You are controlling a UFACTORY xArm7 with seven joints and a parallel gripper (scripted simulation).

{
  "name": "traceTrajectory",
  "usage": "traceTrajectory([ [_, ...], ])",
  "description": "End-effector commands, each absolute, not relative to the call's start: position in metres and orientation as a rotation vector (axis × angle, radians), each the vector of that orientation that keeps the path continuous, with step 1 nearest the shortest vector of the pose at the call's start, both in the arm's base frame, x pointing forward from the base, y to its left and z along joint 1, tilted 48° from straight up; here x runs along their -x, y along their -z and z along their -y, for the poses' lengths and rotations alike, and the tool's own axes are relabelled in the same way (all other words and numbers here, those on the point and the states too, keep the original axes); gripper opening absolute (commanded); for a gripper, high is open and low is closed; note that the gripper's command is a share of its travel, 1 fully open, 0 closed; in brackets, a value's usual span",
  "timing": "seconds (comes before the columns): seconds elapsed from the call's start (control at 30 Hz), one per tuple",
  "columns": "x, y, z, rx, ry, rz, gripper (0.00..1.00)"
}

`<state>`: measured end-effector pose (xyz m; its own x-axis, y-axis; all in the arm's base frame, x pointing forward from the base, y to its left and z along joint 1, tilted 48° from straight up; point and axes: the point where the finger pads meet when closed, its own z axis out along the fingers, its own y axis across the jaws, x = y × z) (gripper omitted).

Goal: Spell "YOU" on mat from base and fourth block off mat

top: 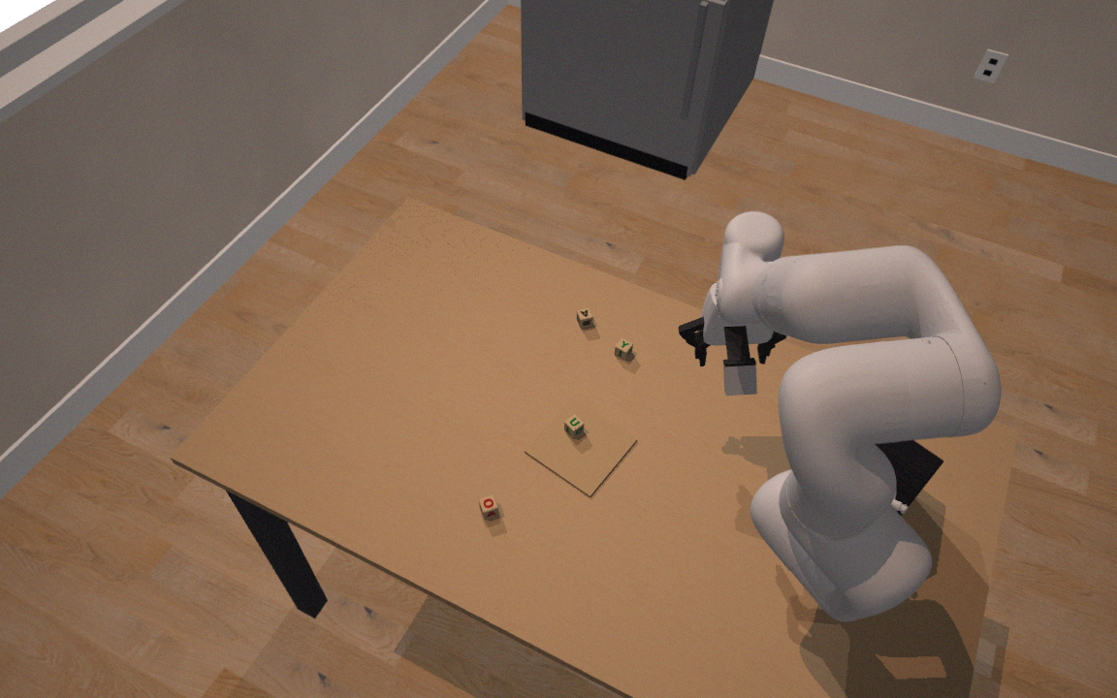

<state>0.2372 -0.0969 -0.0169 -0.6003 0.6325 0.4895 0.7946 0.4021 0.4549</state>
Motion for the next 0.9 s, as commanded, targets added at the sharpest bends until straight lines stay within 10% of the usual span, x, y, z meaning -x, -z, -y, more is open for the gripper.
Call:
traceTrajectory([
  [0.0,-0.238,0.017,0.099,1.261,0.983,2.423,1.0],
  [0.87,-0.32,-0.021,0.063,1.041,1.08,2.388,1.0],
])
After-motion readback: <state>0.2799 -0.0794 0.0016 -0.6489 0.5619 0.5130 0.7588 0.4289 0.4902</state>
